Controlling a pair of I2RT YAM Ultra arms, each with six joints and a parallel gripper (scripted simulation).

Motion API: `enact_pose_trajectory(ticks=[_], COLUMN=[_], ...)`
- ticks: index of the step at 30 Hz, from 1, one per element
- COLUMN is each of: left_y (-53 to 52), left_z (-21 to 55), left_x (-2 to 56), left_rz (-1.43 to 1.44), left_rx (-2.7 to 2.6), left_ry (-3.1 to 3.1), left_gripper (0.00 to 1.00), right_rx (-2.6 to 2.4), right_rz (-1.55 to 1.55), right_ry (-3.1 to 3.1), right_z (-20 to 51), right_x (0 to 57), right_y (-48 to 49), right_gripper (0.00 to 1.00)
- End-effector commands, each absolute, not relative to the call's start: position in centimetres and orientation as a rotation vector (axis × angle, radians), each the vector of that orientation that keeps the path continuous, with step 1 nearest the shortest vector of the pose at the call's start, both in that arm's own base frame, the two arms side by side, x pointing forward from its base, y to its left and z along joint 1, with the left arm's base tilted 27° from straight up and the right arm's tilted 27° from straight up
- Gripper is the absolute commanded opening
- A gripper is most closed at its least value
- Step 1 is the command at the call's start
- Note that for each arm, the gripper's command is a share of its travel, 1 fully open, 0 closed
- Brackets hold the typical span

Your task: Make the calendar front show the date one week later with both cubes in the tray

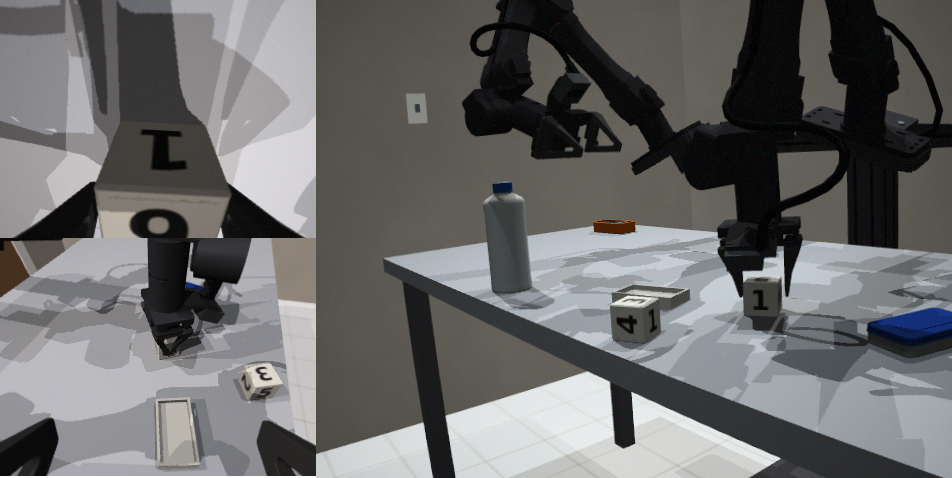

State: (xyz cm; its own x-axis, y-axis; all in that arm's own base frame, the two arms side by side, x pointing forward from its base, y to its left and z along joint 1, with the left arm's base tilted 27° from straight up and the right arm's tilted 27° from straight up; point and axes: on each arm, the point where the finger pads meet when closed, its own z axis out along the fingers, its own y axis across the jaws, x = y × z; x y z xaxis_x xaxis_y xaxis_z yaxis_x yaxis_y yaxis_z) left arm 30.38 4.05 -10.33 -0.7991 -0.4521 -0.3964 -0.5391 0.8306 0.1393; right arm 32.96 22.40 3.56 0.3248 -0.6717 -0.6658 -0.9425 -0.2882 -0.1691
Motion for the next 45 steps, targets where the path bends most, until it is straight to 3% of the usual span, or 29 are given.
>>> enact_pose_trajectory(ticks=[1, 8, 22, 33, 45], left_y=[4.1, 4.0, 1.9, 2.0, 2.4], left_z=[-10.6, -10.8, -4.2, -4.8, -6.3], left_x=[31.7, 31.4, 29.3, 29.7, 30.3], left_rz=[0.322, 0.322, 0.34, 0.458, 0.595], left_rx=[-0.725, -0.719, -0.693, -0.148, 0.623], left_ry=[2.618, 2.623, 2.621, 2.743, 2.752], left_gripper=[0.58, 0.4, 0.4, 0.4, 0.4], right_rx=[-2.051, -2.051, -2.051, -2.063, -1.985], right_rz=[0.683, 0.683, 0.671, 0.499, 0.174], right_ry=[1.381, 1.381, 1.377, 1.526, 1.751], right_z=[3.9, 3.9, 4.0, 3.8, 2.9], right_x=[32.5, 32.5, 32.6, 32.3, 25.8], right_y=[23.6, 23.6, 23.6, 24.3, 27.6], right_gripper=[1.0, 1.0, 1.0, 1.0, 1.0])
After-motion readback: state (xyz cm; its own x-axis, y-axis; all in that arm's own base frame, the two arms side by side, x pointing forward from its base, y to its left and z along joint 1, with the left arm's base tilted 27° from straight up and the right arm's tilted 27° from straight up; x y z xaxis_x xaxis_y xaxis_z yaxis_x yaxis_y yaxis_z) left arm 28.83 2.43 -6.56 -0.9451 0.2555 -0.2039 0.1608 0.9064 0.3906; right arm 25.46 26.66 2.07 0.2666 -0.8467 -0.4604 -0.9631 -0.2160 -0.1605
